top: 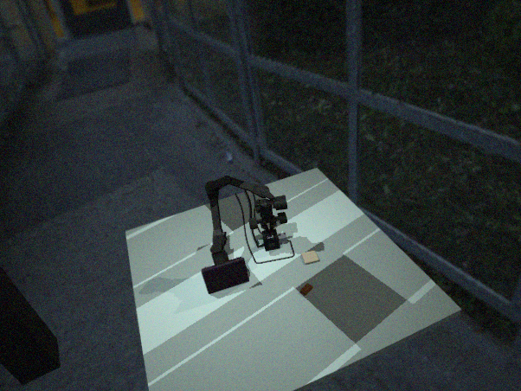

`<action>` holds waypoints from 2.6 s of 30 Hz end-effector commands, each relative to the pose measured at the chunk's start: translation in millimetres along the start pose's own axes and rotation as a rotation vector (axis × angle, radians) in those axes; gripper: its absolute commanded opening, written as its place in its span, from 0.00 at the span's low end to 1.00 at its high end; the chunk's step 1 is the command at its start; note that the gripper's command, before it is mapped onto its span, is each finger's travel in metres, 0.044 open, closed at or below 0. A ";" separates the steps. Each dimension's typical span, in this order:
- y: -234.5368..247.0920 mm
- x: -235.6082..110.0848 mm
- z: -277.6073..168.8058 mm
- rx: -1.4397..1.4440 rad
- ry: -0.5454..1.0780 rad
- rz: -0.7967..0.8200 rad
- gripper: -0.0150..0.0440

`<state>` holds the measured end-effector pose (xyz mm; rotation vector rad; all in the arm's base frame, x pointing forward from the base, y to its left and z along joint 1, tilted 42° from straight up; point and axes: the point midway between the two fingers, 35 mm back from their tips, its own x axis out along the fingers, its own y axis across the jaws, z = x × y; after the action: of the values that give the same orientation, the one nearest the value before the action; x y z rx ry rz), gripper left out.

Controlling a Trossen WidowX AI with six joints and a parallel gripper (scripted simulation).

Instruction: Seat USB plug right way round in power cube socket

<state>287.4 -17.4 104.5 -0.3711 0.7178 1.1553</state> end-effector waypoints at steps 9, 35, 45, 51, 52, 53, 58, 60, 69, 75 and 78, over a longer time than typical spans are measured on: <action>-0.1 1.6 0.2 0.003 -0.003 -0.001 0.25; -0.1 4.5 0.0 0.003 -0.003 -0.001 0.25; -0.1 4.5 0.0 0.003 -0.003 -0.001 0.25; -0.1 4.5 0.0 0.003 -0.003 -0.001 0.25; -0.1 4.5 0.0 0.003 -0.003 -0.001 0.25; -0.1 4.5 0.0 0.003 -0.003 -0.001 0.25; -0.1 4.5 0.0 0.003 -0.003 -0.001 0.25; -0.1 4.5 0.0 0.003 -0.003 -0.001 0.25; -0.6 2.5 -0.2 0.004 -0.003 -0.004 0.42; -0.6 2.5 -0.2 0.004 -0.003 -0.004 0.42; -0.6 2.5 -0.2 0.004 -0.003 -0.004 0.42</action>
<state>288.6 -15.9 102.6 -0.3681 0.7158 1.1498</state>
